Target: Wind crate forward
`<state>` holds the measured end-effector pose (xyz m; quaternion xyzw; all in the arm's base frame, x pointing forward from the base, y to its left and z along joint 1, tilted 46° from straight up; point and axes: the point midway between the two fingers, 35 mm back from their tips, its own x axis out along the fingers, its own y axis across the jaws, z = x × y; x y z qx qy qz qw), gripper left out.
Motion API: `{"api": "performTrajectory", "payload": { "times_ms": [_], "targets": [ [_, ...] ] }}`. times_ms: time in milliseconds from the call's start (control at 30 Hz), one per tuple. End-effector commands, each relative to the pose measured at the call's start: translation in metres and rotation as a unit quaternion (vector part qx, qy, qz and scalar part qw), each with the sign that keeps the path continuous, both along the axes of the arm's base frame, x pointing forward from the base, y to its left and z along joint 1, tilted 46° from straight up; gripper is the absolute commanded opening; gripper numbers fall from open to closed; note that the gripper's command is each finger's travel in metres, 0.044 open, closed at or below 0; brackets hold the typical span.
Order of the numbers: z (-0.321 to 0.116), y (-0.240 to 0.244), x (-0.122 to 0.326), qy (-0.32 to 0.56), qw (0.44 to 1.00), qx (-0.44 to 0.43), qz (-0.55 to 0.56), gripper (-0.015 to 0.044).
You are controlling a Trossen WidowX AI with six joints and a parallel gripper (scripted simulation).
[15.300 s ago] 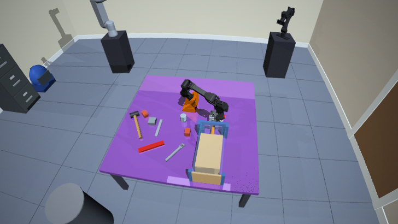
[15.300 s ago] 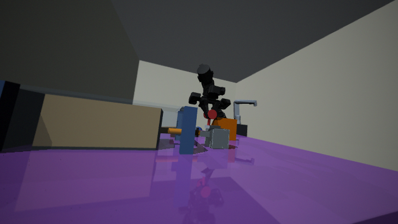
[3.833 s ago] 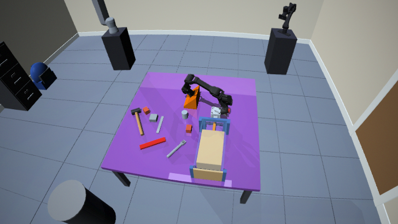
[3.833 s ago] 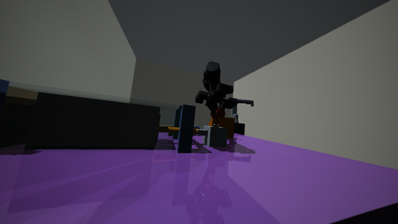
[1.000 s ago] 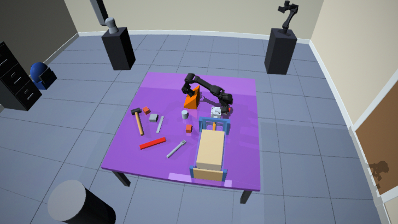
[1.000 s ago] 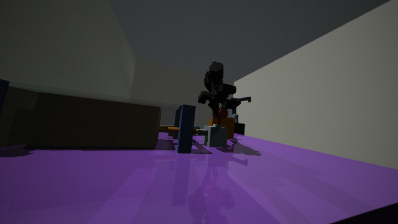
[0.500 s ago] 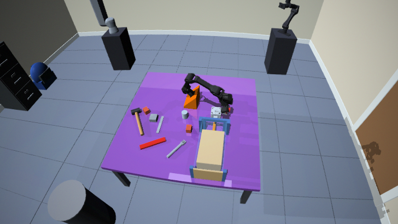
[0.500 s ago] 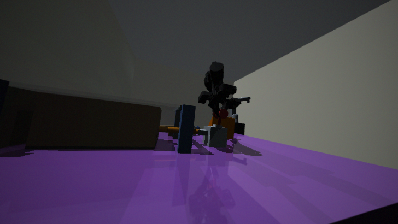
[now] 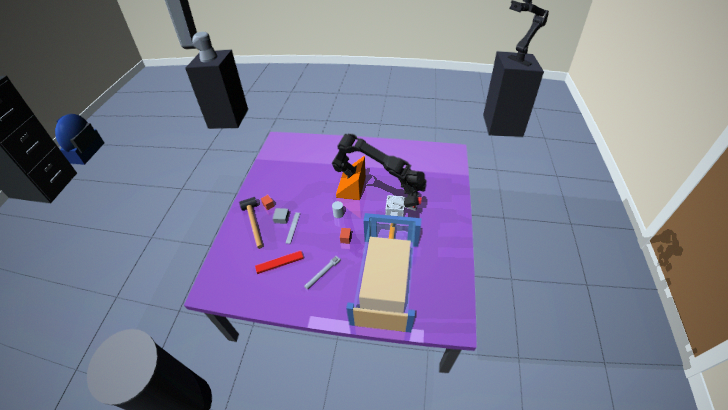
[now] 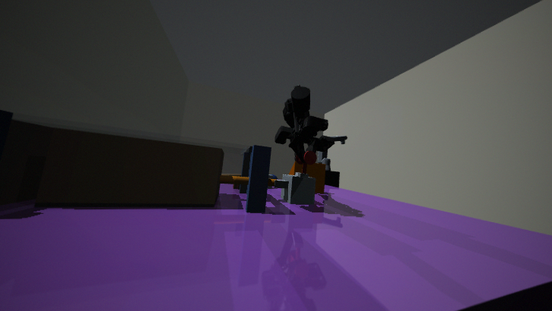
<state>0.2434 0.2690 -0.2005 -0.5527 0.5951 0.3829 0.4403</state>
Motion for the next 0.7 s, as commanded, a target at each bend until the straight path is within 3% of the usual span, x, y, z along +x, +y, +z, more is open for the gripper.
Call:
{"api": "performTrajectory", "payload": {
  "times_ms": [0,667],
  "targets": [
    [-0.0030,0.0051,-0.0271,0.035,0.999,0.001,0.009,0.0000],
    [-0.0030,0.0053,-0.0292,0.035,0.999,0.001,0.009,0.0000]
  ]
}}
